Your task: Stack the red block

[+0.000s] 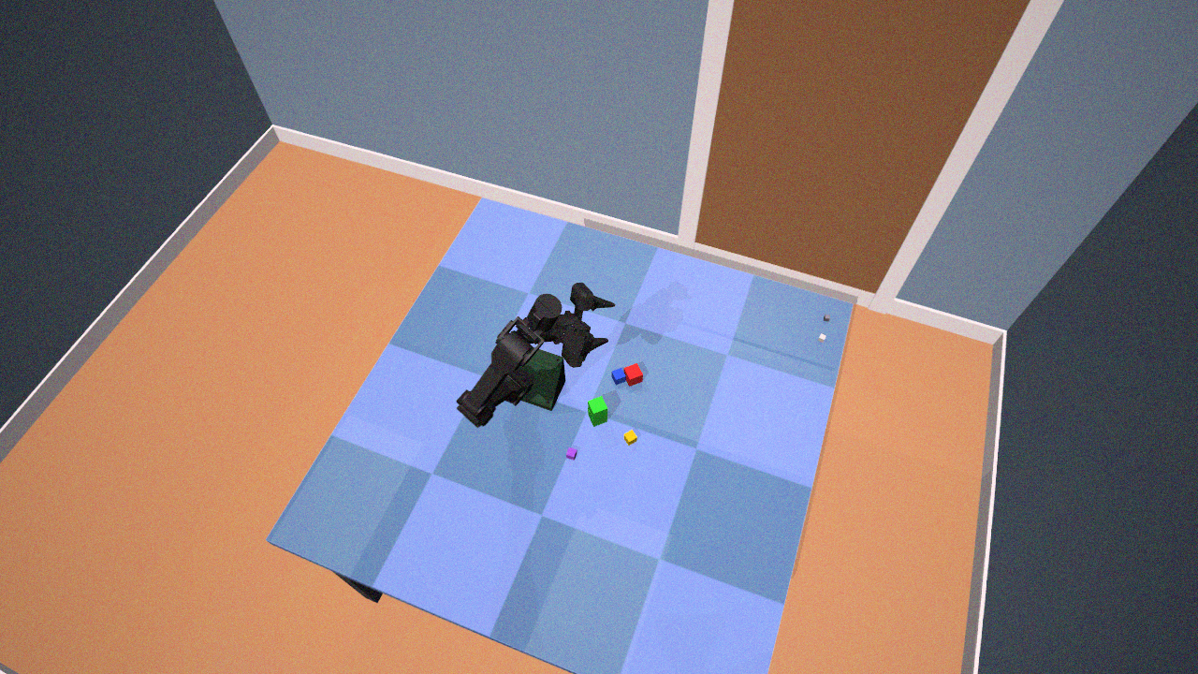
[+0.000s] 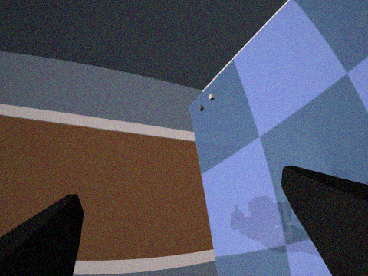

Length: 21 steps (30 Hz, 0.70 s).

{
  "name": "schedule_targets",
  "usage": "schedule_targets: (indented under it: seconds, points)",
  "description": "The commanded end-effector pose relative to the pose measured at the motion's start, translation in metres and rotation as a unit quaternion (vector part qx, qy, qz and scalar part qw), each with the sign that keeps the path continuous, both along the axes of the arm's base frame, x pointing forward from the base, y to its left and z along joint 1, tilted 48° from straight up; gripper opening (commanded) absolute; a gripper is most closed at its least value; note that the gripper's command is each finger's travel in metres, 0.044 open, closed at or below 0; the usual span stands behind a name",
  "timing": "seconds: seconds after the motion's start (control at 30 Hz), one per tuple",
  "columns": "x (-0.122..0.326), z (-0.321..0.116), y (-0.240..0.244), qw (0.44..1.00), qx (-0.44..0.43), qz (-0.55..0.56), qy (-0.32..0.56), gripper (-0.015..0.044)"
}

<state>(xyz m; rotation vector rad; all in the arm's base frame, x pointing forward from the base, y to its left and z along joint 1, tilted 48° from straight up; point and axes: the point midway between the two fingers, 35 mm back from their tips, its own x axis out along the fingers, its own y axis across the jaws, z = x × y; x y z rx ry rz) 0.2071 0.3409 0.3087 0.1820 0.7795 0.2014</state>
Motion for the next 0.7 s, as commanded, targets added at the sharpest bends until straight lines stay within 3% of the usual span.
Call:
schedule_targets:
  seconds: [0.0,0.33,0.67]
  points:
    - [0.014,-0.034,0.002,0.997,-0.069,0.010,0.012,0.0440]
    - [0.048,-0.133,-0.010,0.957,-0.276,0.058,0.065,0.0440]
    - [0.069,-0.235,-0.051,0.864,-0.457,0.117,0.177,0.0440]
